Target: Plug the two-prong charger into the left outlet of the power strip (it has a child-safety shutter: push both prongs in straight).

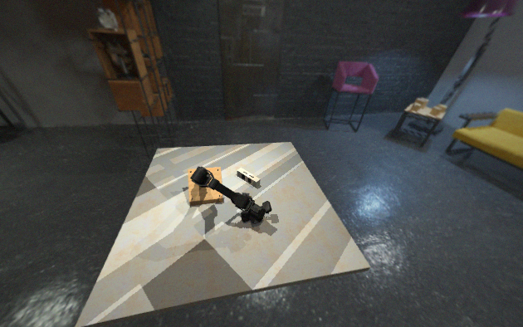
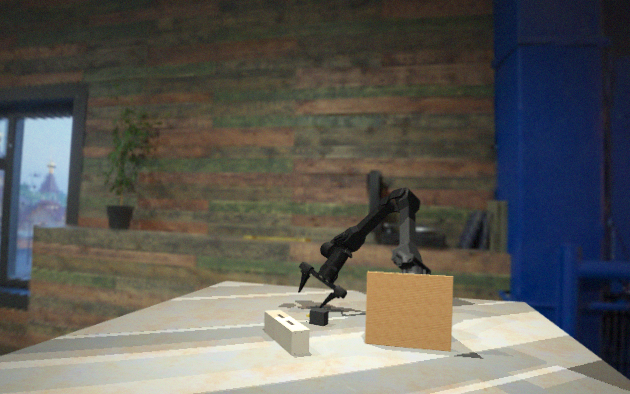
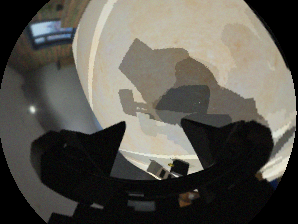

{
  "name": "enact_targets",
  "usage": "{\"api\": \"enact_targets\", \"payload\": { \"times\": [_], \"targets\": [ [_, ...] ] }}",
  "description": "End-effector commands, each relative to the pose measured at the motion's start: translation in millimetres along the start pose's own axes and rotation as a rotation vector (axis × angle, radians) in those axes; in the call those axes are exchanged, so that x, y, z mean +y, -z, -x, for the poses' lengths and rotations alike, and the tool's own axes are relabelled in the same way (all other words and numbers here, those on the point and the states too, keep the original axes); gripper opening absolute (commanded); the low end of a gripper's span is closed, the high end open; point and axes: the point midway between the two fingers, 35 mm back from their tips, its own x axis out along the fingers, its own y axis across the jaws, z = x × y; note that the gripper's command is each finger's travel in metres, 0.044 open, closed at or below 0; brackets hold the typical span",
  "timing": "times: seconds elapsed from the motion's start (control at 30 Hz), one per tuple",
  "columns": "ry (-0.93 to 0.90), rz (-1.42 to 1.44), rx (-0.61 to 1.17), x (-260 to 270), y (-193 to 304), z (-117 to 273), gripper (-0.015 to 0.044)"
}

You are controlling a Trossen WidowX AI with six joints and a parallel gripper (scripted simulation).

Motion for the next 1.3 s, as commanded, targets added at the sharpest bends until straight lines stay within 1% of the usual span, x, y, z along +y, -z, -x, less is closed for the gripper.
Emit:
{"api": "enact_targets", "payload": {
  "times": [0.0,0.57,1.27],
  "targets": [
    [0.056,0.063,0.037,-2.1,21.0,-6.2,0.0440],
    [0.263,0.368,0.160,-10.6,100.6,-12.0,0.0440],
    [0.496,0.850,0.238,-31.4,171.9,7.4,0.0440]
  ]
}}
